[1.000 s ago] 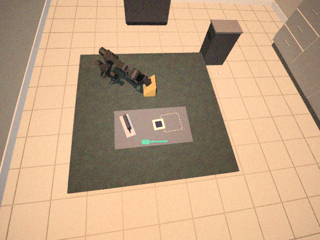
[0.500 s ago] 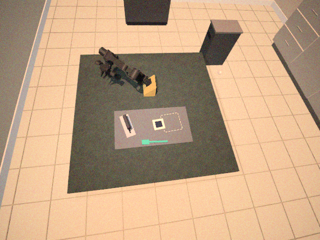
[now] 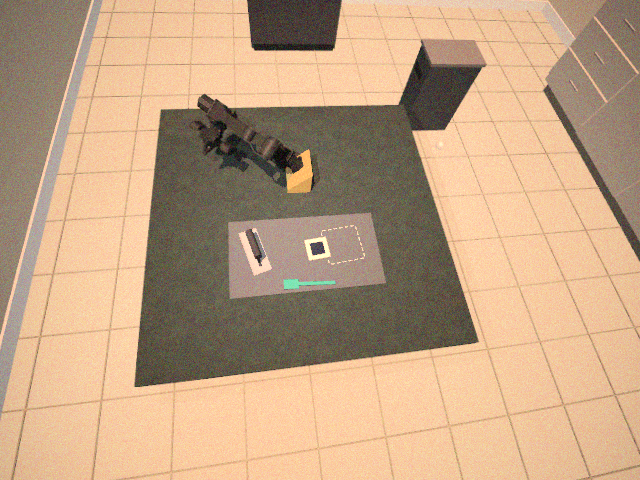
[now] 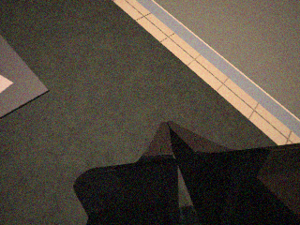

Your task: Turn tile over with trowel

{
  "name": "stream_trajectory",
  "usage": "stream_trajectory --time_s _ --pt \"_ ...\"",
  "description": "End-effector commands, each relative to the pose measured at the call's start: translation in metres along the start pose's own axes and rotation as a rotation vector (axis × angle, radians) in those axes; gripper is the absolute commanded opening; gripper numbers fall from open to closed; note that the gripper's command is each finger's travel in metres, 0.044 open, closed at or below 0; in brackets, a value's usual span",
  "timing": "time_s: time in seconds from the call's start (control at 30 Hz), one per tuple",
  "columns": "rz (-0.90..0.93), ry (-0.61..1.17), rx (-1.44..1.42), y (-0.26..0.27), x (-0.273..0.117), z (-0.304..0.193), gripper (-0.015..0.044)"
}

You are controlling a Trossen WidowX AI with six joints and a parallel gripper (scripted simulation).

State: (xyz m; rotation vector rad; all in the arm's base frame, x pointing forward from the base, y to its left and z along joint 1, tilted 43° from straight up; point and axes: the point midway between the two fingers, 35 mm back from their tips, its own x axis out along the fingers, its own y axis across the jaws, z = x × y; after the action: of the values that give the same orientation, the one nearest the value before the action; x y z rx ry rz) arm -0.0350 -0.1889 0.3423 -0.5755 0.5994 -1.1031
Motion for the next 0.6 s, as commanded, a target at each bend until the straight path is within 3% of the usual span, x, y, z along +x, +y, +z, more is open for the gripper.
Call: stream_trajectory --time_s 0.0,0.3,0.57 --pt "0.0 0.0 0.0 0.0 0.0 0.0 0.0026" --pt "0.036 0.006 0.026 0.001 0.005 -0.001 0.0258" --pt "0.166 0.037 0.111 0.008 0.026 -0.003 0.027"
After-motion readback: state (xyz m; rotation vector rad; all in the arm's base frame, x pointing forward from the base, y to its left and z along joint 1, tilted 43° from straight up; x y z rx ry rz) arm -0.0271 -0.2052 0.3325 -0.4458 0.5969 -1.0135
